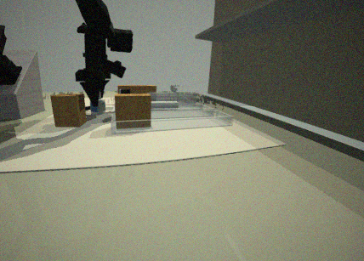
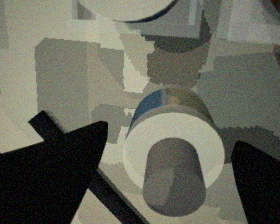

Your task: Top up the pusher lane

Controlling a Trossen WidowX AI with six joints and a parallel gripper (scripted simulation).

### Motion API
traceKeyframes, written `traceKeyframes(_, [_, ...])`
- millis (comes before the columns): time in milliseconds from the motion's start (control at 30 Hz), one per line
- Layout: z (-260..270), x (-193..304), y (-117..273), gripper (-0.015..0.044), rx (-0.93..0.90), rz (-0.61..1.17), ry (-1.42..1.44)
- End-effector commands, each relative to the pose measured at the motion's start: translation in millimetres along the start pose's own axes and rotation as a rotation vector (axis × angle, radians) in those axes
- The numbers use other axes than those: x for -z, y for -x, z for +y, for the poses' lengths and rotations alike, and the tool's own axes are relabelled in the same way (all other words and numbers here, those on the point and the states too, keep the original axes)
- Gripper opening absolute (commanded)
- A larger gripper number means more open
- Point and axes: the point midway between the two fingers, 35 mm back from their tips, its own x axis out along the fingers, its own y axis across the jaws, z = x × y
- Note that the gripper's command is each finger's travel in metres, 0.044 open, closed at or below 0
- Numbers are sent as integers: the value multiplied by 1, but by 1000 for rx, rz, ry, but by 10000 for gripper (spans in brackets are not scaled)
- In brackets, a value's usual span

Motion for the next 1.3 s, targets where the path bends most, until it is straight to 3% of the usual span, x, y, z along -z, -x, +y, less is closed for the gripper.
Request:
traceKeyframes(0, [-1, 1, -1, 204, 6, 0, 5])
traceKeyframes(233, [-1, 1, -1, 137, 6, 0, 5])
traceKeyframes(433, [0, -1, 21, 0, -1, -2, 6])
traceKeyframes(867, [-5, 8, 105, 0, 2, 0, 6])
traceKeyframes(1067, [-3, 6, 103, 0, 2, 0, 9])
traceKeyframes(1267, [13, -12, 76, 0, 1, -1, 37])
